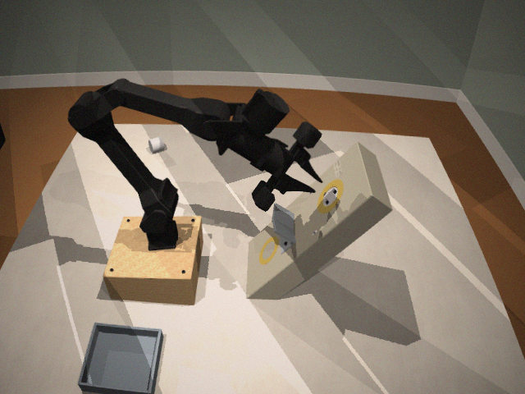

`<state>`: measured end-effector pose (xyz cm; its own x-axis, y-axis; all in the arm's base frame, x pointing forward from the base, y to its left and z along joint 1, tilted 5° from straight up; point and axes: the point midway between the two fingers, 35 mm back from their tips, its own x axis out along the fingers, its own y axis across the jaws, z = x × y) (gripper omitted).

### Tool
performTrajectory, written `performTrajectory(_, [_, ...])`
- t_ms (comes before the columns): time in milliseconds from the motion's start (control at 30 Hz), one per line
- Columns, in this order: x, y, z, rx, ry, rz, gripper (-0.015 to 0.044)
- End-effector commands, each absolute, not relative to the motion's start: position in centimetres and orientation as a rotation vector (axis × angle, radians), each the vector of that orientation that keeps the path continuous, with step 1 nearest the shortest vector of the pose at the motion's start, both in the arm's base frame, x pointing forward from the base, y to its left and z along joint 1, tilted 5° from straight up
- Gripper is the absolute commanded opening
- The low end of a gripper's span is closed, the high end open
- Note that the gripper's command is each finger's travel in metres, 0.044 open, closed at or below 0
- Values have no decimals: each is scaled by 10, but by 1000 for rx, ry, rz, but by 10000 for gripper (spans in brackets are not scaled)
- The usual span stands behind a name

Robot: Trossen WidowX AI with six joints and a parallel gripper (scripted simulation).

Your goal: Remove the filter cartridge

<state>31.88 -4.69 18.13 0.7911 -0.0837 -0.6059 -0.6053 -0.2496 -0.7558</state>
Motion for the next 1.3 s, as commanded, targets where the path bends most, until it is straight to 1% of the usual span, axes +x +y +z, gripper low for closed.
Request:
performTrajectory(0, [323, -47, 175, -1777, 536, 548, 102])
performTrajectory(533, [342, -49, 159, -1777, 535, 546, 102])
performTrajectory(1267, [344, -49, 155, -1777, 535, 546, 102])
